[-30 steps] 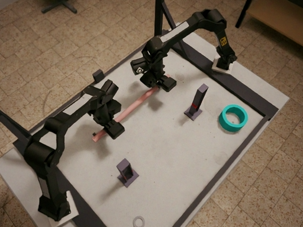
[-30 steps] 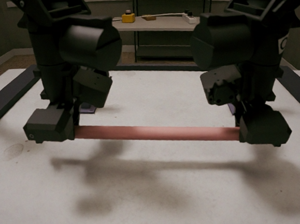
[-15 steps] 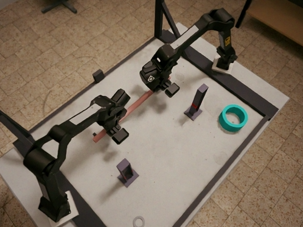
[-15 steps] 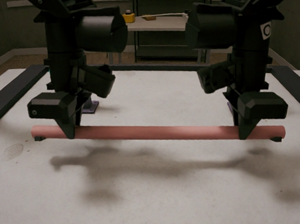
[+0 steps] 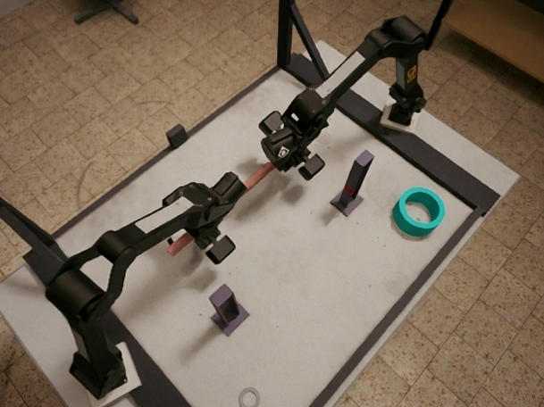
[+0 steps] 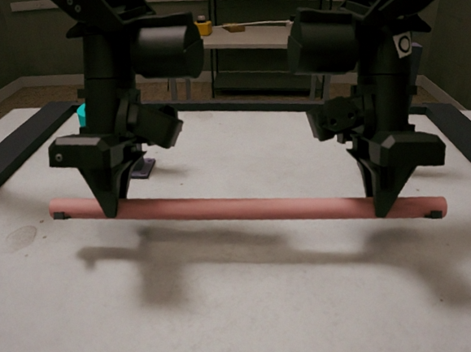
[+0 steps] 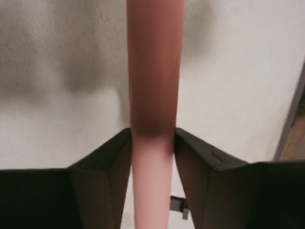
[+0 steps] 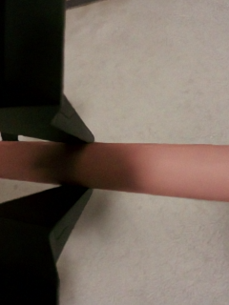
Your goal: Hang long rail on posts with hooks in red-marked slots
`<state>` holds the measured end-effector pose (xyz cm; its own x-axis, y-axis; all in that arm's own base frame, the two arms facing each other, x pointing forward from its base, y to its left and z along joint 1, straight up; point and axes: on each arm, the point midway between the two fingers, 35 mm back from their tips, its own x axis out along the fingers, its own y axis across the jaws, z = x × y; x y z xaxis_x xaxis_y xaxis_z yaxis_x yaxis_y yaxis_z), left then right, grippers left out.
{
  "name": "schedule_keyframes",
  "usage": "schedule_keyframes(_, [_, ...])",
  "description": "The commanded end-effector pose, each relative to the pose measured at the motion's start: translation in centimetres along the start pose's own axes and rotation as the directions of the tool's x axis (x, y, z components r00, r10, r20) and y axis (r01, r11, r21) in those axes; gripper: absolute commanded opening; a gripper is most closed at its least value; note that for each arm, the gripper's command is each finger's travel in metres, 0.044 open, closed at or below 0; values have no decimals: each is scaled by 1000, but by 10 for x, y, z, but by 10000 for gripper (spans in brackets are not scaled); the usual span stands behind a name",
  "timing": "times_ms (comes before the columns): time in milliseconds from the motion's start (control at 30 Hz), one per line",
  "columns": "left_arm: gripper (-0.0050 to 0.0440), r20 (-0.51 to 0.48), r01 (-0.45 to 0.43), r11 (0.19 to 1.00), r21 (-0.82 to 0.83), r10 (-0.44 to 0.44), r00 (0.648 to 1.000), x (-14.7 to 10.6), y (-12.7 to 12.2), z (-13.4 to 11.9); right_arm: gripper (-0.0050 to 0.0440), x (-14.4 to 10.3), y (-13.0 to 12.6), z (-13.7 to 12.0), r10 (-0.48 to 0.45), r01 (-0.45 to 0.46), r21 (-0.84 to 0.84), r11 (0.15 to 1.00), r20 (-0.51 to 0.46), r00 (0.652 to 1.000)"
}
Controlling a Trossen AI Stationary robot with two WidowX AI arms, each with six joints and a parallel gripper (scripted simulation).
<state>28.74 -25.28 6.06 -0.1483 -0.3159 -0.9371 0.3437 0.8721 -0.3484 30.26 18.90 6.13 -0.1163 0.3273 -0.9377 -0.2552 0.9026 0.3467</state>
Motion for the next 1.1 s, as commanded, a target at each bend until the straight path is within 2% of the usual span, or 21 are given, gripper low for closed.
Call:
schedule_keyframes(0, [-50, 46, 21, 1000, 17, -21, 999, -18, -8, 2, -50, -14, 6, 2, 17, -16, -14, 1000, 40, 999])
schedule_keyframes(300, [-50, 46, 21, 1000, 17, -21, 999, -17, -7, 2, -50, -13, 5, 2, 17, -16, -14, 1000, 40, 999])
schedule_keyframes(533, [-50, 46, 21, 1000, 17, -21, 999, -6, -3, 3, -50, -2, 2, 3, 17, -16, -14, 1000, 40, 999])
schedule_keyframes(667, [-50, 46, 21, 1000, 17, -21, 999, 9, 3, 3, -50, 13, -4, 4, 17, -16, -14, 1000, 40, 999])
schedule_keyframes(1067, [-50, 45, 21, 1000, 17, -21, 999, 24, 9, 4, -50, 37, -13, 4, 34, -33, -13, 999, 51, 998])
